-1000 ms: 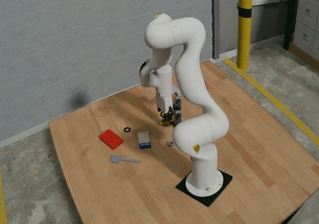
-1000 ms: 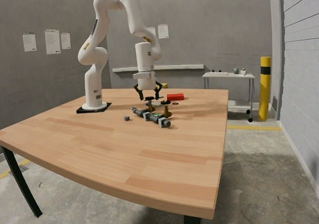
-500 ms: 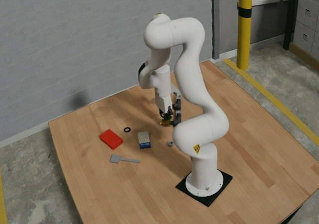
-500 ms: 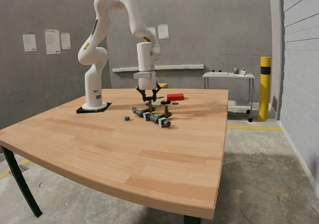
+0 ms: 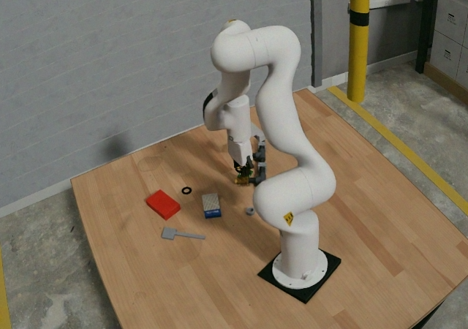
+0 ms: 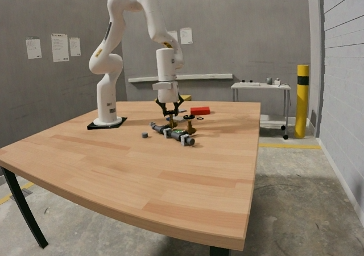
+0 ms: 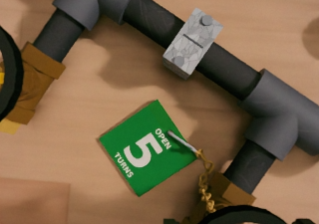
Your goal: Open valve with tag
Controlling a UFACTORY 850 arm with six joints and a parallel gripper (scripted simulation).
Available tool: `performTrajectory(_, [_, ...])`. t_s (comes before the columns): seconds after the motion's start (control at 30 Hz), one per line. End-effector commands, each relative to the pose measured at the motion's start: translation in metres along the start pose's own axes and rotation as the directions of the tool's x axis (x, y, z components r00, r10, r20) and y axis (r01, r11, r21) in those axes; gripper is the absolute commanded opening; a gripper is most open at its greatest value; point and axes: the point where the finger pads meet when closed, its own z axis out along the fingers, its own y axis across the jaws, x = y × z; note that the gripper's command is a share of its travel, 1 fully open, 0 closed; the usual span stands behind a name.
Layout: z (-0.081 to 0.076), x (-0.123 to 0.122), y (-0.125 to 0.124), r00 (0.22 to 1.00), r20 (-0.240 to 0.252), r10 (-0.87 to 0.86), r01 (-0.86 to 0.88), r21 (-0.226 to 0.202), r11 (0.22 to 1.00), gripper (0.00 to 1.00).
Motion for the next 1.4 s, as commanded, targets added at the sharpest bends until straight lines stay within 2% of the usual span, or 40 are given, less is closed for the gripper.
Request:
performTrajectory(0.0, [-0.0006,0.0002,-0.0010,1.000,0.000,0.000,0.000,0.002,1.000,0.00])
performTrajectory(0.4, [-0.0006,0.0002,-0.0010,0.998,-0.001,-0.060,0.060,0.002,0.998,0.00])
performTrajectory(0.63, [-0.0006,0.0002,-0.0010,0.974,-0.001,-0.225,0.225,0.002,0.974,0.00])
performTrajectory(0.8, [-0.0006,0.0002,-0.0010,0.912,-0.001,-0.410,0.410,0.002,0.912,0.00])
performTrajectory(0.87, [-0.0006,0.0002,-0.0010,0.912,-0.001,-0.410,0.410,0.002,0.912,0.00])
performTrajectory(1.07, [-0.0006,0.0002,-0.0010,0.742,-0.002,-0.671,0.671,0.001,0.742,0.00])
performTrajectory(1.37, [-0.0006,0.0002,-0.0010,0.349,-0.008,-0.937,0.937,-0.013,0.350,0.00])
